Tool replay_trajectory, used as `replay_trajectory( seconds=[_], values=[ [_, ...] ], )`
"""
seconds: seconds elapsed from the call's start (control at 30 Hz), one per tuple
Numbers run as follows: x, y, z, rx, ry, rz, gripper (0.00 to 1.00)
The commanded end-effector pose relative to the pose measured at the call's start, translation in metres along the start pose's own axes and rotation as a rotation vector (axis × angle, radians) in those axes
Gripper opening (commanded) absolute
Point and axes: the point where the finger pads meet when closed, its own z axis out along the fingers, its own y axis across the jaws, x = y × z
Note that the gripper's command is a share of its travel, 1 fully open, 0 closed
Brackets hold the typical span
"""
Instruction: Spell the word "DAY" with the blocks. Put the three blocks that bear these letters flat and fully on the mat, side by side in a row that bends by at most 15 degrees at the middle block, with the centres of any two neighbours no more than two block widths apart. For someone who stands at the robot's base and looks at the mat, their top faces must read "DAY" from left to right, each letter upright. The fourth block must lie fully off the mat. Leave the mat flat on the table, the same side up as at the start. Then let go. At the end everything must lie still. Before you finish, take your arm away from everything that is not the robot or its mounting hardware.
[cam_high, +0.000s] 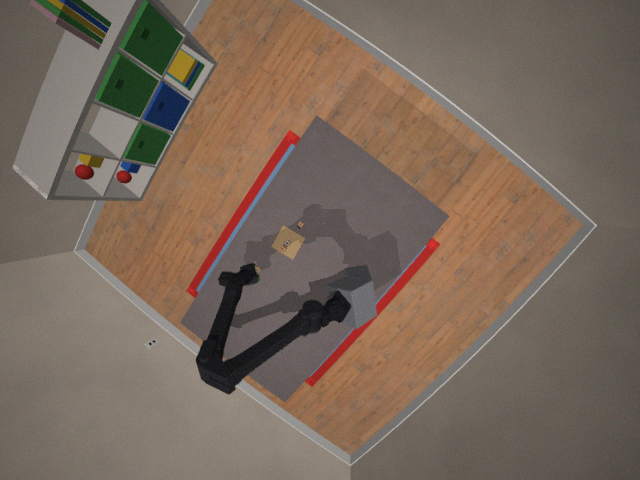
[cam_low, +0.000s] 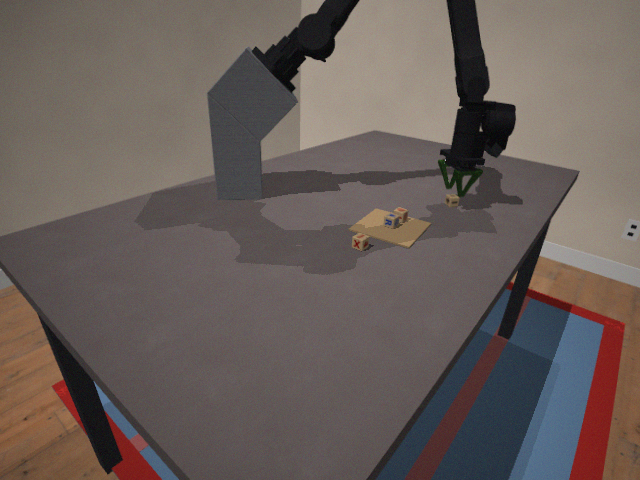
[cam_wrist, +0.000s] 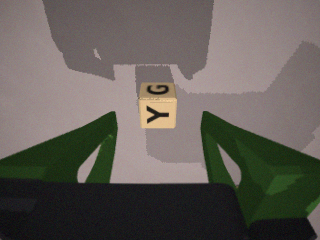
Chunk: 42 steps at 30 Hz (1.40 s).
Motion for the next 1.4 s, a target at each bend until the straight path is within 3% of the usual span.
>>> replay_trajectory(
  seconds=[0.0,1.37],
  values=[
    [-0.0005,0.0055,0.0015,-0.004,-0.006,0.005,0.58],
    [-0.0047,0.0054,-0.0037,0.002,-0.021,0.001,0.58]
  ],
)
